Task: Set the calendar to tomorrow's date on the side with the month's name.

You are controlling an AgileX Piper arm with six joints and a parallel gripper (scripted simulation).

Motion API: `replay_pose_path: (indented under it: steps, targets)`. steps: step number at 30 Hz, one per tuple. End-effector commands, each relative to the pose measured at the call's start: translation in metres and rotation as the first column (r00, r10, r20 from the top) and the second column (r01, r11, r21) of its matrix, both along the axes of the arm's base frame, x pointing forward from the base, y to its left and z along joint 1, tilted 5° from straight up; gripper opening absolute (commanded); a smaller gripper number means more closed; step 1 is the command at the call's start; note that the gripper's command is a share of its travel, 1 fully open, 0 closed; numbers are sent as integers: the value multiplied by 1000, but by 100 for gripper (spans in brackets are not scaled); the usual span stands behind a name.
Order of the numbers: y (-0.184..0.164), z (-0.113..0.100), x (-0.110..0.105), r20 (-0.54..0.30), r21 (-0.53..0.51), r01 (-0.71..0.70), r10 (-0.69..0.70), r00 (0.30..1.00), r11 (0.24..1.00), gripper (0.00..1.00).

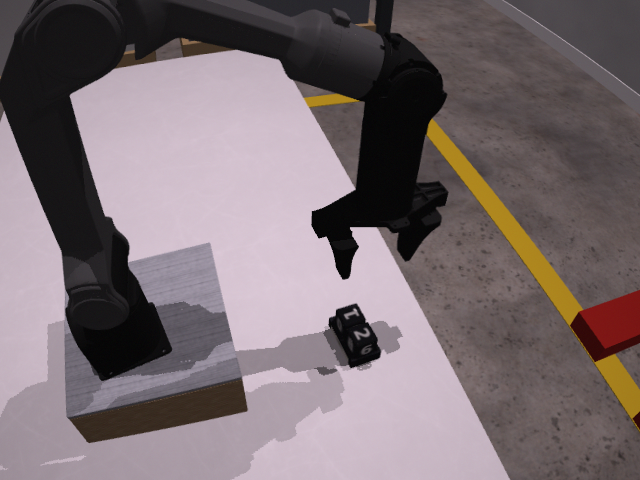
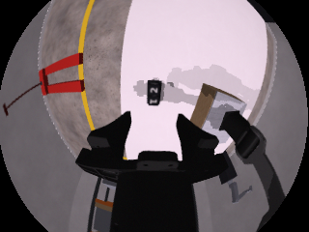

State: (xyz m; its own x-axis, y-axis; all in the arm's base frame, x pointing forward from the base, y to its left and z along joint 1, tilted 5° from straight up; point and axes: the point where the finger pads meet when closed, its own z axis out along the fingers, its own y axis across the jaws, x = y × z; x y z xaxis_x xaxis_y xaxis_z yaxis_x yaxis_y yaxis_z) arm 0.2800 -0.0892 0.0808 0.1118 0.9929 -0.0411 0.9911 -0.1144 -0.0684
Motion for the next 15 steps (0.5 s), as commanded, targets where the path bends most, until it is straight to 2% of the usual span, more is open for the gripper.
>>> replay_pose_path:
  steps: [1,8,15]
  targets:
    - [1,7,2,6,-1,-2,2,1000,1000,100]
    - [1,17,2,5,0,-2,2,1000,1000,100]
    - [1,17,2,3,0,-2,2,1000,1000,100]
